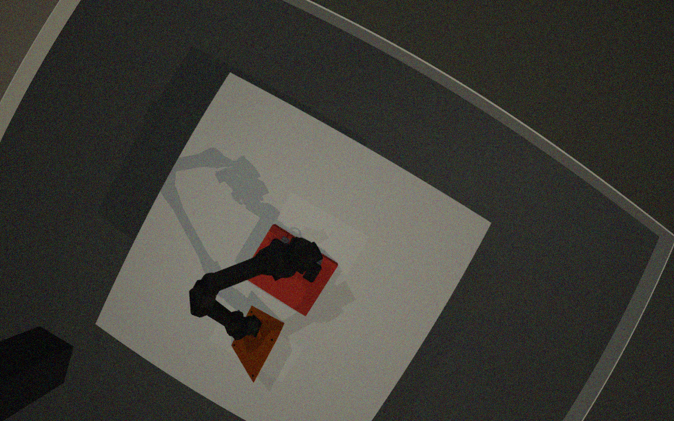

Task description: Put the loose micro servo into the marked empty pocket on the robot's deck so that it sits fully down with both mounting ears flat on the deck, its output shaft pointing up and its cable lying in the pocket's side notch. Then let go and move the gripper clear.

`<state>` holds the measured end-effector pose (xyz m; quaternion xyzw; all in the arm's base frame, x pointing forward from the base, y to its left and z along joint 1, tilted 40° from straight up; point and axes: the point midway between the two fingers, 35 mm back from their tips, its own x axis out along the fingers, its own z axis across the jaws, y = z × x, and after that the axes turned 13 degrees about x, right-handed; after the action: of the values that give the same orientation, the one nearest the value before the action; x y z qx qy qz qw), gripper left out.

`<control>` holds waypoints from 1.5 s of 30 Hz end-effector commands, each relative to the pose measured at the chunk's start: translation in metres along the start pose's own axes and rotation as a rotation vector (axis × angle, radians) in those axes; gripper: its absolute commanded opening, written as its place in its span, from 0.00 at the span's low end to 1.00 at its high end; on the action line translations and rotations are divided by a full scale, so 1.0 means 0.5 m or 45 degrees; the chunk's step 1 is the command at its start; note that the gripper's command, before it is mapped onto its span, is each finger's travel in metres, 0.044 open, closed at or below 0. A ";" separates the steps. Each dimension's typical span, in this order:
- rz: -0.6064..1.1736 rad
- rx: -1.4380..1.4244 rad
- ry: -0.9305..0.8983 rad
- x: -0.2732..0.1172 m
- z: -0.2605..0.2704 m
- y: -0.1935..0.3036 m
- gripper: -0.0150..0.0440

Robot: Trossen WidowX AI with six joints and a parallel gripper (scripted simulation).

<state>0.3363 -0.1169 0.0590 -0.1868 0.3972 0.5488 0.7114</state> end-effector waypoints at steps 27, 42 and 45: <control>-0.012 0.006 -0.005 0.031 -0.003 -0.004 0.25; -0.012 0.006 -0.006 0.071 -0.002 -0.005 0.25; -0.012 0.006 -0.006 0.079 -0.002 -0.005 0.25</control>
<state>0.3406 -0.0935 0.0294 -0.1877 0.3966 0.5486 0.7117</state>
